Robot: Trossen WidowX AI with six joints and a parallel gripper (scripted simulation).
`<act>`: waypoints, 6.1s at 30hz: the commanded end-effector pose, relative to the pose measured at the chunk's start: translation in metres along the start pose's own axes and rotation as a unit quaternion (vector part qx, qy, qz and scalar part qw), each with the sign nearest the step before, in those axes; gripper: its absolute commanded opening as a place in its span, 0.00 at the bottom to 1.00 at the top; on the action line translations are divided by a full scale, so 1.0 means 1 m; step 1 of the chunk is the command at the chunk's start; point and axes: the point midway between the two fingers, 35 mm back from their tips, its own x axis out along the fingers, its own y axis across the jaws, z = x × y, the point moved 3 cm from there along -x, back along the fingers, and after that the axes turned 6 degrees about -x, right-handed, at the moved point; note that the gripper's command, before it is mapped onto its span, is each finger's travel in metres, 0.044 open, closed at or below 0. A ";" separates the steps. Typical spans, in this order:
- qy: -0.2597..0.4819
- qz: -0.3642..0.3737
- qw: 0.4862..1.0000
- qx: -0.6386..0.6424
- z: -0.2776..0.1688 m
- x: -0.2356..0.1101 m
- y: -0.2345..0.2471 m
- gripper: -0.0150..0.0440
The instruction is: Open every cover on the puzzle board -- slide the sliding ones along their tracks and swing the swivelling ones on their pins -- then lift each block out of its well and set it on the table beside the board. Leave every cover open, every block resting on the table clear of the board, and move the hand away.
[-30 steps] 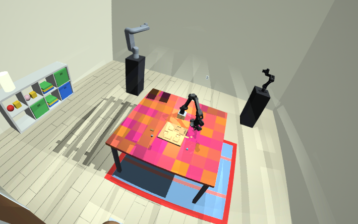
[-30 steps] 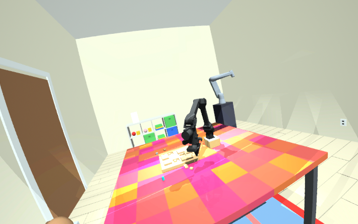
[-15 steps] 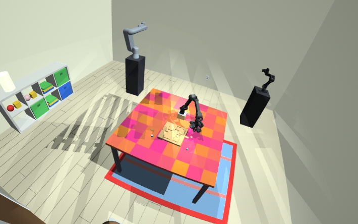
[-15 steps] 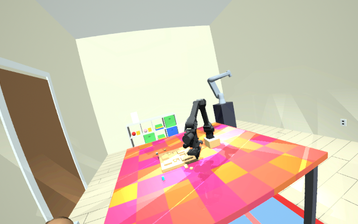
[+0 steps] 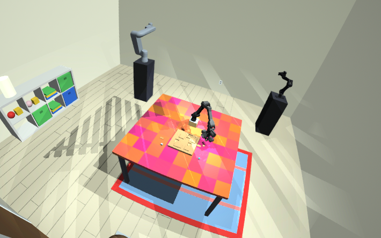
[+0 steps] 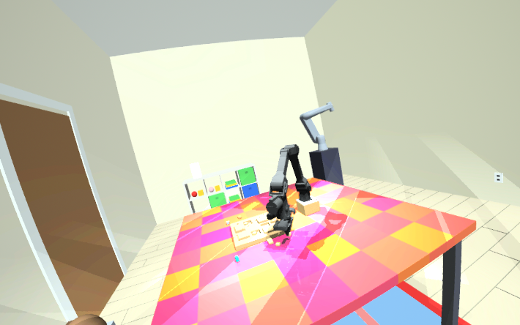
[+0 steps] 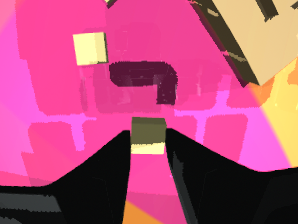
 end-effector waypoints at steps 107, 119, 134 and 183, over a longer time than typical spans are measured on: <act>-0.019 -0.009 0.904 -0.428 0.207 -0.049 -0.070 0.25; -0.013 -0.016 0.839 -0.544 0.259 -0.050 -0.116 0.25; 0.003 -0.020 0.381 -0.924 0.296 -0.051 -0.161 0.25; -0.004 -0.019 0.749 -0.663 0.315 -0.002 -0.183 0.25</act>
